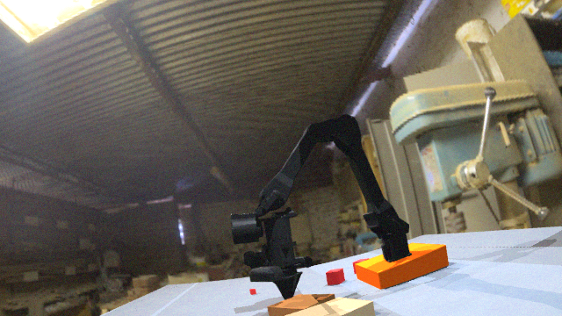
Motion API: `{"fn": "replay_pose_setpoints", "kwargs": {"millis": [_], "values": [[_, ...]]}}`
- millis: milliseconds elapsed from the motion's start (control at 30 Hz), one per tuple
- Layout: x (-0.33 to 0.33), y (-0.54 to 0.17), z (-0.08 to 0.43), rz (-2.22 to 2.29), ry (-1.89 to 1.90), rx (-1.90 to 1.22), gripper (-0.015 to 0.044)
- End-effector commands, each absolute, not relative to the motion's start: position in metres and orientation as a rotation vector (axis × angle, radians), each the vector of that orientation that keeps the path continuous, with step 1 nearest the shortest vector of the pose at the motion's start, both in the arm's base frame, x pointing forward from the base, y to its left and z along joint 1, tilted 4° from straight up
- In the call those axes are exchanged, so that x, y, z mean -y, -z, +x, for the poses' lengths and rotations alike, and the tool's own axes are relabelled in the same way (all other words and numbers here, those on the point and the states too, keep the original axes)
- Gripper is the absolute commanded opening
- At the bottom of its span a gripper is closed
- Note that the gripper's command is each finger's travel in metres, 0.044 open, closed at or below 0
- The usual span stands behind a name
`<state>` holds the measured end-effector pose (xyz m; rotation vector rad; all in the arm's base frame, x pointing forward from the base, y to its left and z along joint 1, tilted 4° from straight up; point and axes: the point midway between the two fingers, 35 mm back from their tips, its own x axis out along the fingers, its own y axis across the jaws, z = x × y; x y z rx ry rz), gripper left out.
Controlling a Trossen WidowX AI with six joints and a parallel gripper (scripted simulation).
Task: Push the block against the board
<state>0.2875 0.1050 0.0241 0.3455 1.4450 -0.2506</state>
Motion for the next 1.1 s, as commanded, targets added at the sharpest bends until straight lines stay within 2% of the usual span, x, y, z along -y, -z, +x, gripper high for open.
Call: {"fn": "replay_pose_setpoints", "kwargs": {"millis": [0, 367, 1067], "values": [[-0.111, -0.017, 0.275, 0.337, 0.245, -1.480, 0.0000], [-0.119, -0.016, 0.265, 0.337, 0.245, -1.481, 0.0000], [-0.108, -0.019, 0.296, 0.337, 0.245, -1.478, 0.0000]]}}
